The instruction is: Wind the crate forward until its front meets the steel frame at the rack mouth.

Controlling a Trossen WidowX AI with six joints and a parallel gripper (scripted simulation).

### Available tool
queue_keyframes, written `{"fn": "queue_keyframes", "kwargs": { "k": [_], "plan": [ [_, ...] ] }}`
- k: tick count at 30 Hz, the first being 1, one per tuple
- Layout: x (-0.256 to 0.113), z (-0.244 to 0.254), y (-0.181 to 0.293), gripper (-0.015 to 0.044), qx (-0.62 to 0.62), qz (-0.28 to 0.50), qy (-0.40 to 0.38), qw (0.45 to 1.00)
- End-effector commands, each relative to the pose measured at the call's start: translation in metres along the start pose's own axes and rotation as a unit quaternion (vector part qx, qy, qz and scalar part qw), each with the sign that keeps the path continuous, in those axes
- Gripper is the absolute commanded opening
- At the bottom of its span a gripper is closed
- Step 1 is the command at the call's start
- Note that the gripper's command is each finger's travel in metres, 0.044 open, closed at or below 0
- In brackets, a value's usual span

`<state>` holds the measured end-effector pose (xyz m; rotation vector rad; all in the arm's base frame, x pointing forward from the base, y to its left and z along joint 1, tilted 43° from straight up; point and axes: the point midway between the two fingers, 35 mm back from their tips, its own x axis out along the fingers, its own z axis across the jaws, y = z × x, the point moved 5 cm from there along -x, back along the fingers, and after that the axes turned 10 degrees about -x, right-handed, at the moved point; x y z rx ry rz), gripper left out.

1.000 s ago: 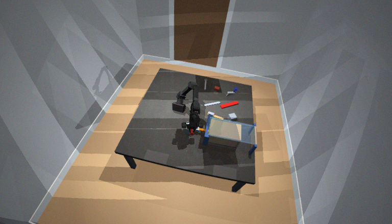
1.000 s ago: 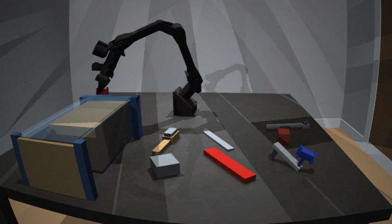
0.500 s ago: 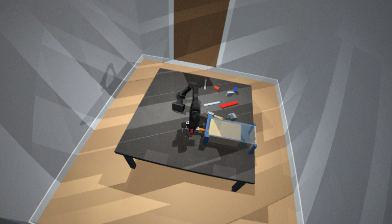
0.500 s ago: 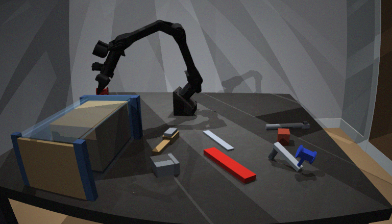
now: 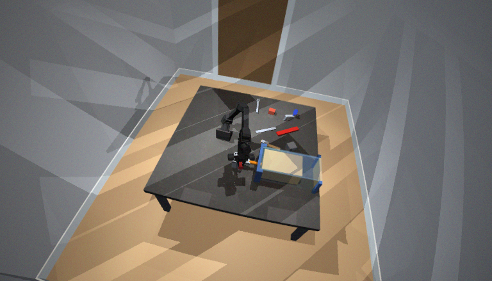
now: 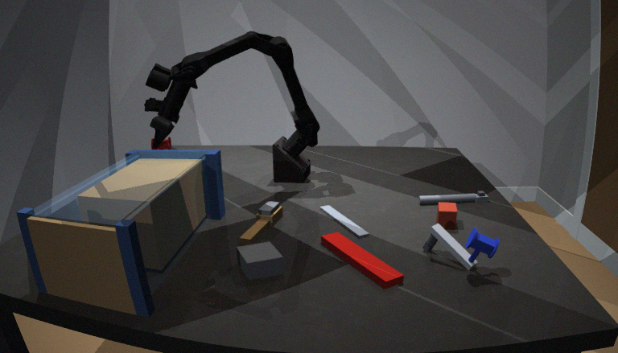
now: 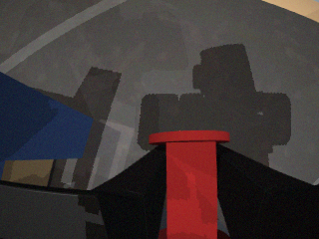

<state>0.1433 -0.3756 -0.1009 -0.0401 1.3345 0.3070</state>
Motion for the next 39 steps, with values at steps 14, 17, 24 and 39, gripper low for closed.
{"fn": "queue_keyframes", "kwargs": {
  "k": [14,17,24,39],
  "plan": [
    [0.006,0.029,0.006,0.0000,-0.019,0.017,-0.031,0.999],
    [0.006,0.030,0.006,0.0000,-0.019,0.017,-0.031,0.999],
    [0.004,0.038,0.007,0.0000,-0.019,0.017,-0.031,0.999],
    [0.001,0.054,0.012,0.0000,-0.019,0.018,-0.032,0.999]
  ]
}}
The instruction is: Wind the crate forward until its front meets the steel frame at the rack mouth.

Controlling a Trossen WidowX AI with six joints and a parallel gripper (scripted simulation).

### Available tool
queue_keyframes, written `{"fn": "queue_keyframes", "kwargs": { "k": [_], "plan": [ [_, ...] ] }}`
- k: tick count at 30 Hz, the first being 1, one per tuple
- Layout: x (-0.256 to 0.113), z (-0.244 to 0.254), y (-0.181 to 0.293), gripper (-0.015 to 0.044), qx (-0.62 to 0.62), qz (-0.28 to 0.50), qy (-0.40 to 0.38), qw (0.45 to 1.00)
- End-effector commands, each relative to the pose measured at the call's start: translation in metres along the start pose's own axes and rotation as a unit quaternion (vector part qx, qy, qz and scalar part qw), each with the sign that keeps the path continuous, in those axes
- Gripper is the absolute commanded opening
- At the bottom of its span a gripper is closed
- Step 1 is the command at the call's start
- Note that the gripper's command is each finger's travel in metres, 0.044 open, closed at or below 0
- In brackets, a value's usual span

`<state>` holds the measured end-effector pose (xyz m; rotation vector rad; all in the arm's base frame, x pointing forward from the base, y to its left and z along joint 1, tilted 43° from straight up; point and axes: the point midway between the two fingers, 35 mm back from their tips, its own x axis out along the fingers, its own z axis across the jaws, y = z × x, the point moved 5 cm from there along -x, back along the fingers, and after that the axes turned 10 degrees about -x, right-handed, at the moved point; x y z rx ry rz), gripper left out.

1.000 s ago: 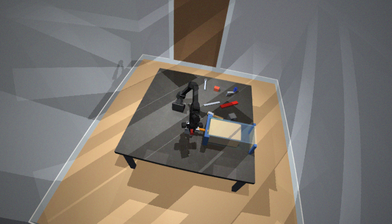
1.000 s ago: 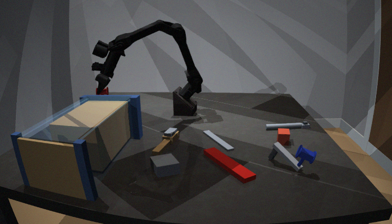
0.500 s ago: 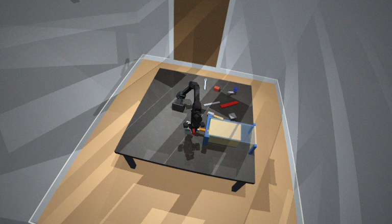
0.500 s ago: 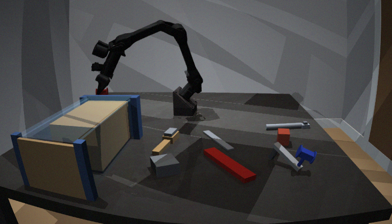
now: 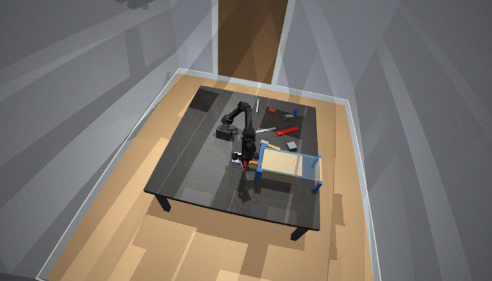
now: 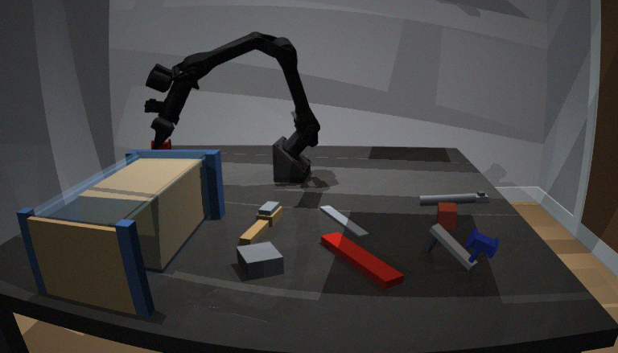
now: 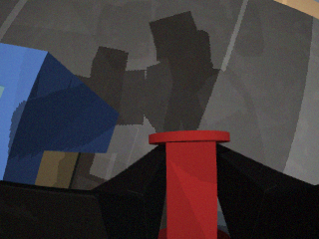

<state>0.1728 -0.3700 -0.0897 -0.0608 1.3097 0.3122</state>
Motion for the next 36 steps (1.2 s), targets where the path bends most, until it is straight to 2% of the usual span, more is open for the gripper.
{"fn": "queue_keyframes", "kwargs": {
  "k": [1,36],
  "plan": [
    [0.005,0.023,0.012,0.0000,-0.008,0.022,-0.022,0.999],
    [-0.007,0.054,0.028,0.0000,-0.008,0.024,-0.023,0.999]
  ]
}}
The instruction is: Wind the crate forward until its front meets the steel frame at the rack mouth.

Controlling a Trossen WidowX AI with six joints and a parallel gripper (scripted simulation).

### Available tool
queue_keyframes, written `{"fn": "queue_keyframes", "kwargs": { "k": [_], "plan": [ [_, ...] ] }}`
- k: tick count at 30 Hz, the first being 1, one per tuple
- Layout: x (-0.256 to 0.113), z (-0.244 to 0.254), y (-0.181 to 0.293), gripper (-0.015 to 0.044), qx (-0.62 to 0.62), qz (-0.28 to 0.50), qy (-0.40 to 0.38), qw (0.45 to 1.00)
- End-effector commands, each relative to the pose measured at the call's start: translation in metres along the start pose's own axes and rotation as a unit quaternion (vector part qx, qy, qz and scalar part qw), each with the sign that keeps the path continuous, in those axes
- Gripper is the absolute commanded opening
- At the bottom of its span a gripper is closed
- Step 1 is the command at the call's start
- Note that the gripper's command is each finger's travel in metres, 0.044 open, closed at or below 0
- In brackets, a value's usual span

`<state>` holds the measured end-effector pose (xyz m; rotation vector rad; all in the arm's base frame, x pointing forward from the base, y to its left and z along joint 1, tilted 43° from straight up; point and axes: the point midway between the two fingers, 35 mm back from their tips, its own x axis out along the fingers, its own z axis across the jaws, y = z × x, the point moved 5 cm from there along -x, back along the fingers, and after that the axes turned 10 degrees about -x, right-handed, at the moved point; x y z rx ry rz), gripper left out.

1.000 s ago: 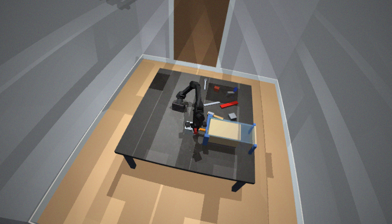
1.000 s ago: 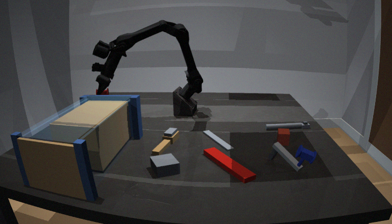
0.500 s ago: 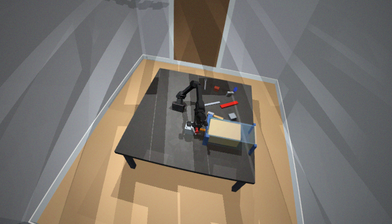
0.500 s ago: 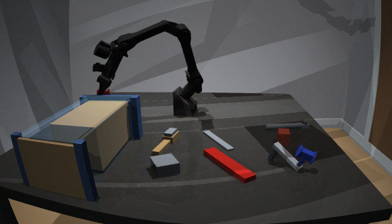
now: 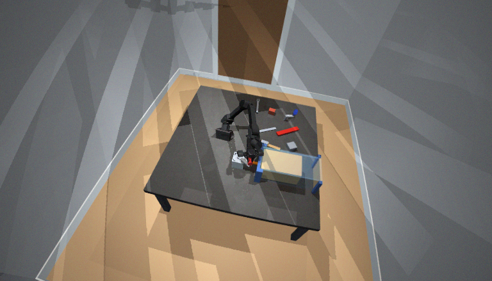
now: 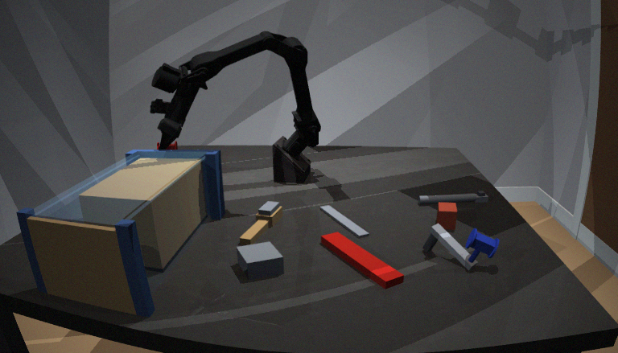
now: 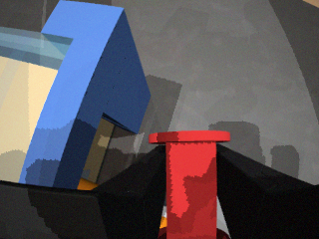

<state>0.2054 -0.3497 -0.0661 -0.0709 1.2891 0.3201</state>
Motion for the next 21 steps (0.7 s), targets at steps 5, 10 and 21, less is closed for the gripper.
{"fn": "queue_keyframes", "kwargs": {
  "k": [5,10,21],
  "plan": [
    [0.003,0.017,0.017,0.0000,0.000,0.024,-0.014,1.000],
    [0.001,0.020,0.020,0.0000,0.000,0.025,-0.014,1.000],
    [-0.004,0.028,0.029,0.0000,0.000,0.025,-0.014,1.000]
  ]
}}
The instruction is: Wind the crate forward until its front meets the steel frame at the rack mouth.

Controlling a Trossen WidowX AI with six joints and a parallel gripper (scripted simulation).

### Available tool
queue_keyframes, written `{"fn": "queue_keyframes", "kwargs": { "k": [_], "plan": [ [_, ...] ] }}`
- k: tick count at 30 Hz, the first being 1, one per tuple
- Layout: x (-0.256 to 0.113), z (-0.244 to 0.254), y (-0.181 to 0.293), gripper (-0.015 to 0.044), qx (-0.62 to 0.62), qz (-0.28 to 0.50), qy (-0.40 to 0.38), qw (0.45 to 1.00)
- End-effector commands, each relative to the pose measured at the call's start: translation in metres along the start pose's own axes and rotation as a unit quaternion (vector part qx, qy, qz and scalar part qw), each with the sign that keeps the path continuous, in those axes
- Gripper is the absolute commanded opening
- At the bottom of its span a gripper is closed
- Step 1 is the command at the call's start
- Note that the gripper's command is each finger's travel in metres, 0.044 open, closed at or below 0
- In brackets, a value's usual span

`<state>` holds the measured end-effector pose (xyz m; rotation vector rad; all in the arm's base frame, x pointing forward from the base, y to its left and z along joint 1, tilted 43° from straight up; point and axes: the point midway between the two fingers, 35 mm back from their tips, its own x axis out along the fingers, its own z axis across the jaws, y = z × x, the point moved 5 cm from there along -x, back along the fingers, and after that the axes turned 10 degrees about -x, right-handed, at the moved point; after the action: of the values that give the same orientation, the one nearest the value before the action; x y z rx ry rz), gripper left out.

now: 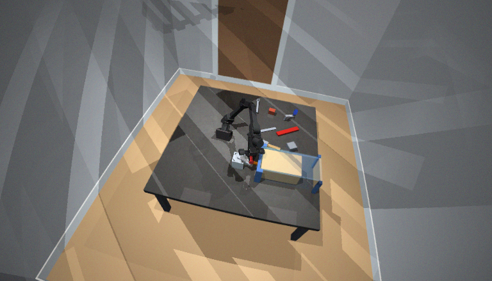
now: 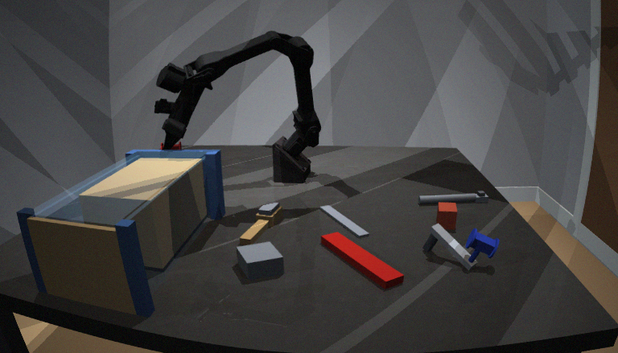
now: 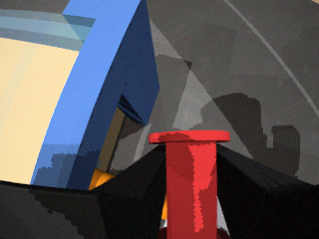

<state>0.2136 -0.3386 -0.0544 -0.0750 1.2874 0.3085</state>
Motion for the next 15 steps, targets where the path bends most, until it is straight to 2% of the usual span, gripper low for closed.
{"fn": "queue_keyframes", "kwargs": {
  "k": [1,15],
  "plan": [
    [0.002,0.015,0.020,0.0000,-0.002,0.031,-0.014,0.999],
    [-0.004,0.022,0.031,0.0000,-0.001,0.031,-0.014,0.999]
  ]
}}
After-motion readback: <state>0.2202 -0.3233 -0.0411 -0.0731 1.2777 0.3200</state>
